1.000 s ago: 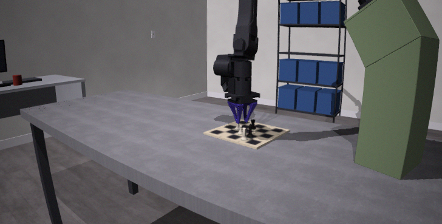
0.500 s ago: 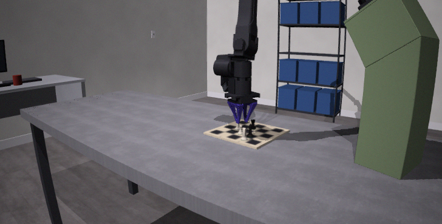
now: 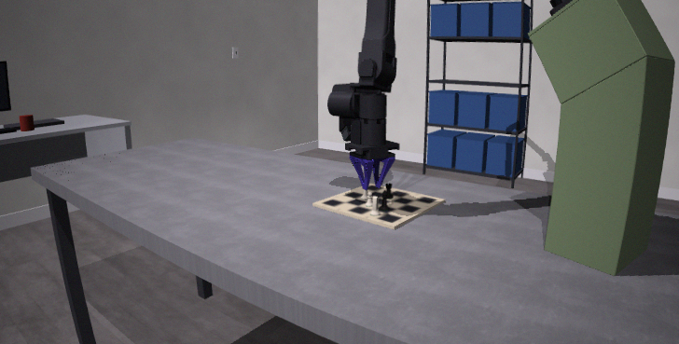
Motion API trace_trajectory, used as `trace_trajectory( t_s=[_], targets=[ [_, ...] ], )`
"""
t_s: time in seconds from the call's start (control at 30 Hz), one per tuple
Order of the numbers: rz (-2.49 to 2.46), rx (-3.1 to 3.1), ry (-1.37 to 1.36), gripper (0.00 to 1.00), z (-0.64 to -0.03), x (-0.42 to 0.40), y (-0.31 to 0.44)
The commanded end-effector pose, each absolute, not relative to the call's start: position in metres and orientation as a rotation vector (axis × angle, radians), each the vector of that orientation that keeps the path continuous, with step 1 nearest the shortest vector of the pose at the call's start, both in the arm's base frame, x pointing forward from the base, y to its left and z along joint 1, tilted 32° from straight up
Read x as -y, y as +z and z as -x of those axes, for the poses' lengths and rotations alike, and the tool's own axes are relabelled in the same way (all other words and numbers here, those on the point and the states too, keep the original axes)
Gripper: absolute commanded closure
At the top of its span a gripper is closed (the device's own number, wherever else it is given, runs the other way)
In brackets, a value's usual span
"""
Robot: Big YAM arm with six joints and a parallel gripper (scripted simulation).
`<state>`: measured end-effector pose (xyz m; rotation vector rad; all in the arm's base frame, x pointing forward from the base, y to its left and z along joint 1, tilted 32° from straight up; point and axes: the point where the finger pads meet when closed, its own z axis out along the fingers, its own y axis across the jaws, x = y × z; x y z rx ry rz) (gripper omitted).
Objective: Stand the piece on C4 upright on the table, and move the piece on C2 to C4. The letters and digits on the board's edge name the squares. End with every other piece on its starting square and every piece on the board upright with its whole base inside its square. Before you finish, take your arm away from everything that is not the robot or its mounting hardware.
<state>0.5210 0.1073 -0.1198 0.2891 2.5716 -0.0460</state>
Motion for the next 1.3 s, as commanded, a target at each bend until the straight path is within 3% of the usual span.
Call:
trace_trajectory(
  t_s=[0.0,1.0,1.27],
  targets=[
    [-0.295,-2.558,-0.043,0.67,-0.528,-0.101,-0.113],
    [-0.293,-2.523,-0.026,0.67,-0.544,-0.103,-0.110],
    [-0.291,-2.560,-0.045,0.67,-0.542,-0.099,-0.144]
  ],
)
